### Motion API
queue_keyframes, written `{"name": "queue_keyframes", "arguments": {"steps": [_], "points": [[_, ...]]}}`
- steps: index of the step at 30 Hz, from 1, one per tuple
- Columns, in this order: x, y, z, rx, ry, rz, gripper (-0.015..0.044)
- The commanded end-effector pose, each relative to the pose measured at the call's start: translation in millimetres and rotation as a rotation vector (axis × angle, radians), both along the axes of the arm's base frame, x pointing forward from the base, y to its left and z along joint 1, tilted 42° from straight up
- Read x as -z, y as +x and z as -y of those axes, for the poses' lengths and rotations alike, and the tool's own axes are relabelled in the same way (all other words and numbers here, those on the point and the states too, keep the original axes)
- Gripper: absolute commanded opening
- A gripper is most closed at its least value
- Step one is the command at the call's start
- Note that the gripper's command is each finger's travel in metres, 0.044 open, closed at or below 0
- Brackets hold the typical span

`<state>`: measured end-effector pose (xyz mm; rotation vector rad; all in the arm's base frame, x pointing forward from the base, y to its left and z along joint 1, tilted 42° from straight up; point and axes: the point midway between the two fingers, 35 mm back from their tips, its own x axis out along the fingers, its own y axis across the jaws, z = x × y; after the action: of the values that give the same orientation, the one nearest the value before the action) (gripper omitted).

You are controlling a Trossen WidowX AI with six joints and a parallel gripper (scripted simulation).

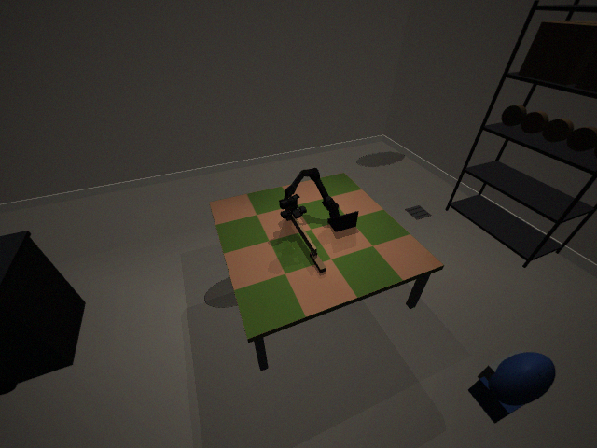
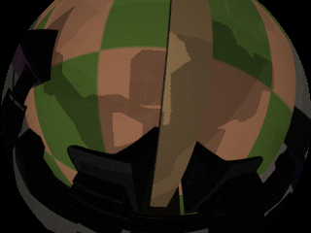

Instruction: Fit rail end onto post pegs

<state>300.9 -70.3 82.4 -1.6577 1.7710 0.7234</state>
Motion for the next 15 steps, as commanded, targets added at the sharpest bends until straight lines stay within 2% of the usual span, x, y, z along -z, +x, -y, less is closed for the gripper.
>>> {"name": "queue_keyframes", "arguments": {"steps": [1,11,15], "points": [[-1.7,0.3,1.3,-0.003,-0.002,0.001,0.0000],[-2.3,0.2,3.7,-0.003,-0.002,0.001,0.0000],[-0.4,0.2,0.2,-0.003,0.006,0.000,0.0105]]}}
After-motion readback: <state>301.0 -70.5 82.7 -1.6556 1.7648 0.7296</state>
